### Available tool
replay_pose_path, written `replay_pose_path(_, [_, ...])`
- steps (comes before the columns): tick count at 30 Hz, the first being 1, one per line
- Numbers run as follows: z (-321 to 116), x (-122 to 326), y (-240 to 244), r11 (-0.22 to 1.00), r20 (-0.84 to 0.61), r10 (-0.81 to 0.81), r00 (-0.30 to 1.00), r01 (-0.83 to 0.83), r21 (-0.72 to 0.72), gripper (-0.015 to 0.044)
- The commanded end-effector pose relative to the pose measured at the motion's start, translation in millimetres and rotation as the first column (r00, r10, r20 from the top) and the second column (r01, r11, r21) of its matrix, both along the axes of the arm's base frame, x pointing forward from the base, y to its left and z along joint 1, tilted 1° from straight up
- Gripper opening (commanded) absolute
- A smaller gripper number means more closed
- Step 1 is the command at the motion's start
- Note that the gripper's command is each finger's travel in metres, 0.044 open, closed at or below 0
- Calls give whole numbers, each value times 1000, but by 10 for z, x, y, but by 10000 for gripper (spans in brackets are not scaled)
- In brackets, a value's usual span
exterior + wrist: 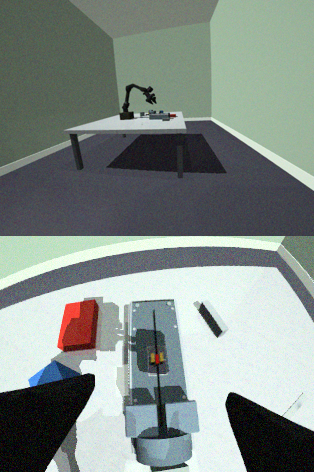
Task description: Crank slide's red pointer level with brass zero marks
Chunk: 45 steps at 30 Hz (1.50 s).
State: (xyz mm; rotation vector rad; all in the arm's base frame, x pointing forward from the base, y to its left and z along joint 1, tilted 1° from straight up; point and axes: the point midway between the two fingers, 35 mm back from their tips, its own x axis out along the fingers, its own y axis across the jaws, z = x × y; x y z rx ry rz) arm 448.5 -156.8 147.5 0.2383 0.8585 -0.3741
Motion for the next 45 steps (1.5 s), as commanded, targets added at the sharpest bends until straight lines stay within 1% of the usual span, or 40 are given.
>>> replay_pose_path(1, [-93, 68, -2, 1000, -16, -16, 1000, 16, 7, 440])
replay_pose_path(6, [-503, 126, -6, 1000, -20, -25, 999, 25, 10, 440])
replay_pose_path(26, [-518, 127, -6, 1000, -21, -26, 999, 26, 10, 440])
replay_pose_path(28, [-466, 128, -7, 1000, -21, -25, 999, 25, 10, 440])
replay_pose_path(34, [-51, 107, -3, 1000, -22, -20, 1000, 20, 10, 440])
replay_pose_path(37, [-35, 82, 0, 1000, -19, -15, 1000, 15, 9, 440])
replay_pose_path(45, [-13, -205, 41, 999, 13, 41, 999, -40, -10, 440])
